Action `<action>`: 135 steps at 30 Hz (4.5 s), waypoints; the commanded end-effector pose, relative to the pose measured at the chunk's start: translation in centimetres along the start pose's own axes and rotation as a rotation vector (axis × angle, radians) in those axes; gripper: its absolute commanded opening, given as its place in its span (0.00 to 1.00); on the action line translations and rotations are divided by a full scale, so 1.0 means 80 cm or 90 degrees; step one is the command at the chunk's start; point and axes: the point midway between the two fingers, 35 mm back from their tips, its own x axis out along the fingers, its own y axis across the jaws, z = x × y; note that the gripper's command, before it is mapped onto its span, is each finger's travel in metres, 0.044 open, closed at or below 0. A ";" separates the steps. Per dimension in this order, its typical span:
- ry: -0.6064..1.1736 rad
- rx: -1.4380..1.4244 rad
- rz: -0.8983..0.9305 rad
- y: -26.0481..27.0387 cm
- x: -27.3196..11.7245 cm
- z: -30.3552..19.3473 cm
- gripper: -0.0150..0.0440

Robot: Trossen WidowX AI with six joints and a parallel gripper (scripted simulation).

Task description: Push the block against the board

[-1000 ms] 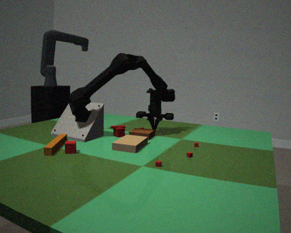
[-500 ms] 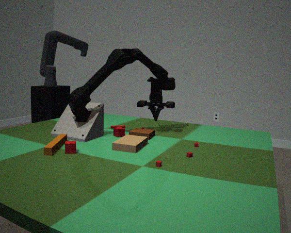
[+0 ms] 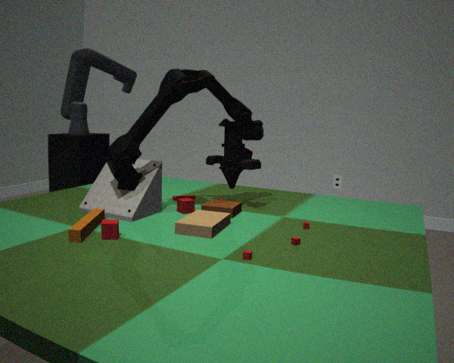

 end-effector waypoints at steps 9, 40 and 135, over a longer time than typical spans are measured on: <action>0.003 0.259 0.005 0.021 -0.002 -0.043 0.25; 0.011 0.754 0.004 0.061 0.041 -0.130 0.25; 0.002 0.390 0.004 0.044 0.002 -0.080 0.25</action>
